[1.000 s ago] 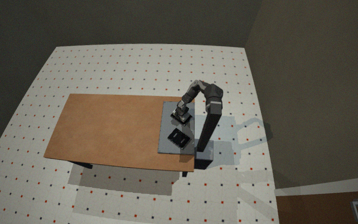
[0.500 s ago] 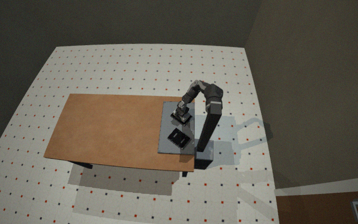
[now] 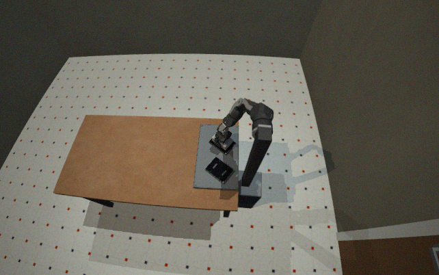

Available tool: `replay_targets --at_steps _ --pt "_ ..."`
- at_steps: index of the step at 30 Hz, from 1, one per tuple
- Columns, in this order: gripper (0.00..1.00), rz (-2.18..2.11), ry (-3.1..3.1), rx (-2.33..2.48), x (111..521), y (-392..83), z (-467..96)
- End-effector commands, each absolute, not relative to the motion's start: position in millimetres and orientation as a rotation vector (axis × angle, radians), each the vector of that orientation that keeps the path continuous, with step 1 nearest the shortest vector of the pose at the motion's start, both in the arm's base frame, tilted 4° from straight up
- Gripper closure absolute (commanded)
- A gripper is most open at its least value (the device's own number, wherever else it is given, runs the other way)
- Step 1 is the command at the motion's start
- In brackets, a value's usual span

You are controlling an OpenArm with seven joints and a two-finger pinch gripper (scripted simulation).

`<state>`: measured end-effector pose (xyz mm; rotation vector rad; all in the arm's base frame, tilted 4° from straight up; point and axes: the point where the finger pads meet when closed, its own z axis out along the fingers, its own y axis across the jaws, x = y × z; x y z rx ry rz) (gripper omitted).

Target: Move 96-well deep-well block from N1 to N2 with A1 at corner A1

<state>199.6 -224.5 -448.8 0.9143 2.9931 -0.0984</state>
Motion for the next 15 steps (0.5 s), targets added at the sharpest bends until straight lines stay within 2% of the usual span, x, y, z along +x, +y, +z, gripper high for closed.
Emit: replay_targets --at_steps 1,15 --pt "1.0 -0.101 2.989 0.917 201.4 -225.6 -447.2" --pt "1.0 -0.102 2.992 0.916 199.0 -225.1 -448.4"
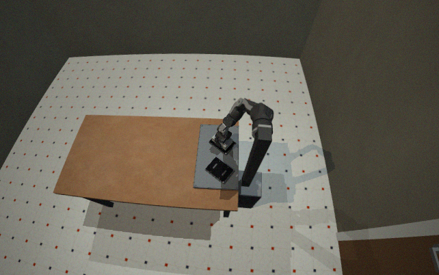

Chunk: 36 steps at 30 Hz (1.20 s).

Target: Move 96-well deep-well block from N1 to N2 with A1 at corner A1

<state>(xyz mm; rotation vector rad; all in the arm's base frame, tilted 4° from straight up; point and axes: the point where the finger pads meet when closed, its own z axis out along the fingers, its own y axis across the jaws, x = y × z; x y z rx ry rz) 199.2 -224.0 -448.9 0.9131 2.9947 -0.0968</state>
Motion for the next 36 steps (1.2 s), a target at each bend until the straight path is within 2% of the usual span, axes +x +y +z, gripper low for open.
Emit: replay_targets --at_steps 1,36 --pt "1.0 -0.102 2.992 0.916 199.0 -225.1 -448.4" --pt "1.0 -0.092 2.994 0.912 197.8 -223.4 -456.4"
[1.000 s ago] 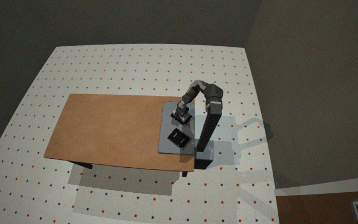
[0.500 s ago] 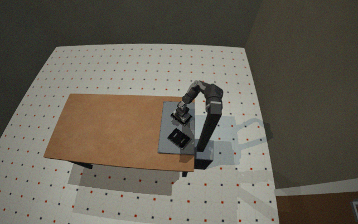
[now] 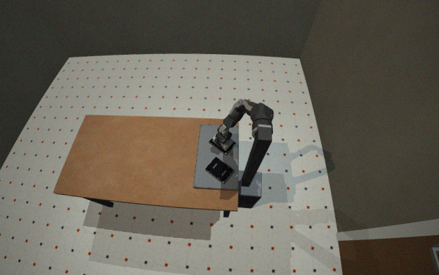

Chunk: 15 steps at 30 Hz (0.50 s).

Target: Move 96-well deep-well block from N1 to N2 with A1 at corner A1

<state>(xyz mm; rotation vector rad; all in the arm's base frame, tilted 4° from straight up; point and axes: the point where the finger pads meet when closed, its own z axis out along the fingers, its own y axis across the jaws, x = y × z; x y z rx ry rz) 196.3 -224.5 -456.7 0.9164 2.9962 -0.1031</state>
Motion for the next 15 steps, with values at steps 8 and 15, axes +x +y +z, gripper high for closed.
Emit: replay_targets --at_steps 8,15 --pt "1.0 -0.092 2.994 0.912 197.8 -223.4 -456.4" --pt "1.0 -0.086 2.99 0.912 201.8 -223.5 -456.4"
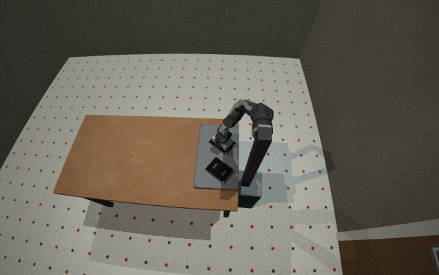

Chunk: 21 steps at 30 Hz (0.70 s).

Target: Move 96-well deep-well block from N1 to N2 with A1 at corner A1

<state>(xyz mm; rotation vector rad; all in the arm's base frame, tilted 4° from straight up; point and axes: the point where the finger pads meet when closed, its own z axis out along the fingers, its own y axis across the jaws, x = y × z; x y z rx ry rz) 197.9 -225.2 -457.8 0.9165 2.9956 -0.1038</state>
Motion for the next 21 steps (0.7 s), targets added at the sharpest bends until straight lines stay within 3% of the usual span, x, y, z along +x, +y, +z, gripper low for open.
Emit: replay_targets --at_steps 1,21 --pt "1.0 -0.086 2.99 0.912 201.8 -223.5 -456.4" --pt "1.0 -0.097 2.99 0.915 201.2 -225.0 -456.1"
